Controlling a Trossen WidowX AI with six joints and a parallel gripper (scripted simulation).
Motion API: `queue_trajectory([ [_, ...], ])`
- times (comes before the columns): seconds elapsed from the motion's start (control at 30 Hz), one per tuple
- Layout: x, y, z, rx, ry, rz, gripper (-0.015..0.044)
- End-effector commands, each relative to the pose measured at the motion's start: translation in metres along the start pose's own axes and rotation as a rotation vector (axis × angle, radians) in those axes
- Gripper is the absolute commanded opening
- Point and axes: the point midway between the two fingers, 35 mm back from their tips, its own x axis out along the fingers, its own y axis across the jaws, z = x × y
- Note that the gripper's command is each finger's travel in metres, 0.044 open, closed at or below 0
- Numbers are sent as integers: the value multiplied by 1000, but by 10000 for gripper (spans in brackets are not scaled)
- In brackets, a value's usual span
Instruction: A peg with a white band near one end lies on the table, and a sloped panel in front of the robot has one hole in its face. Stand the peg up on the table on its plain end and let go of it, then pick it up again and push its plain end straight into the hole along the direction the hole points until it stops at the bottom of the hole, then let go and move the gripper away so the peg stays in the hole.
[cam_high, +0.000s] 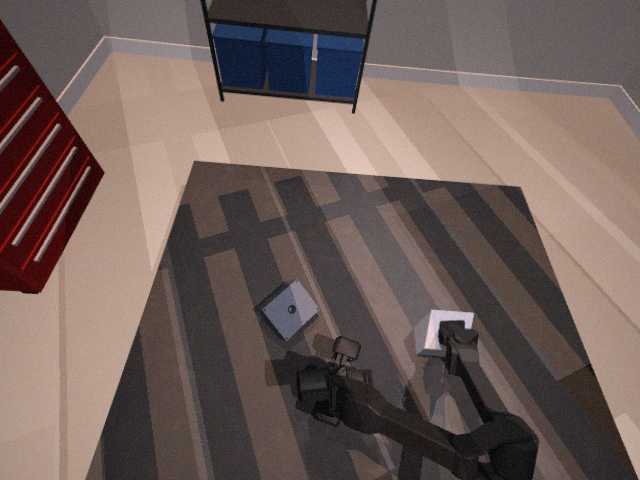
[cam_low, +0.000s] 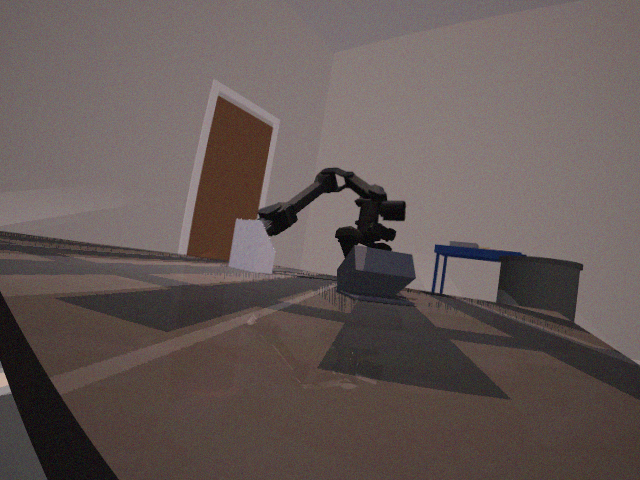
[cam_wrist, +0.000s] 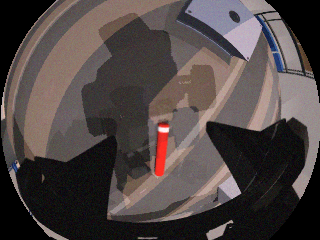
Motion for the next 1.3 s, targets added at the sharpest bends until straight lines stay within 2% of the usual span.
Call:
queue_trajectory([
  [0.0,-13,-10,-2,84,62,53,440],
  [0.2,-30,-22,-7,216,144,142,440],
  [0.37,-30,-22,-7,221,146,145,440],
  [1.27,12,-15,-10,220,145,143,440],
])
